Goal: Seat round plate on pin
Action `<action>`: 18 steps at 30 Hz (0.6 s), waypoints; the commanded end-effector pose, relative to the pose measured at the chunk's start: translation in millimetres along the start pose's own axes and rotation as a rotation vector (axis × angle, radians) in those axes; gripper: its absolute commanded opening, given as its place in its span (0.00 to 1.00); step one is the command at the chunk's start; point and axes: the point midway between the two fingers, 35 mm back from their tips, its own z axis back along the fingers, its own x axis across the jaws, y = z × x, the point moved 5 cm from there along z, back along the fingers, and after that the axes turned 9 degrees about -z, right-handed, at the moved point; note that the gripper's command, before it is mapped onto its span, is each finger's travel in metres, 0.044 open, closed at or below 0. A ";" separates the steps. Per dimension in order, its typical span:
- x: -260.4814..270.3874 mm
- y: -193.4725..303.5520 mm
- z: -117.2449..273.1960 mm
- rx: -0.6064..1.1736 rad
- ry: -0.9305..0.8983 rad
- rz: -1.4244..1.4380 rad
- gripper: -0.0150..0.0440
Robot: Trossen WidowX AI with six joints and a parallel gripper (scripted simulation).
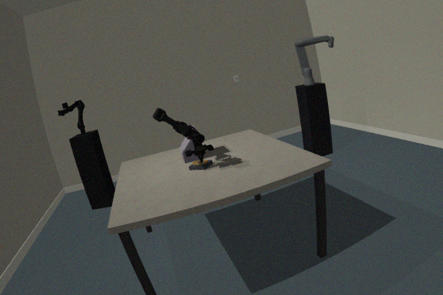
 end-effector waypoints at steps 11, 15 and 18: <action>-18.0 1.9 0.7 0.001 0.006 0.005 0.25; -20.8 2.3 0.8 0.001 0.006 0.005 0.25; -23.0 2.4 0.7 0.001 0.007 0.005 0.25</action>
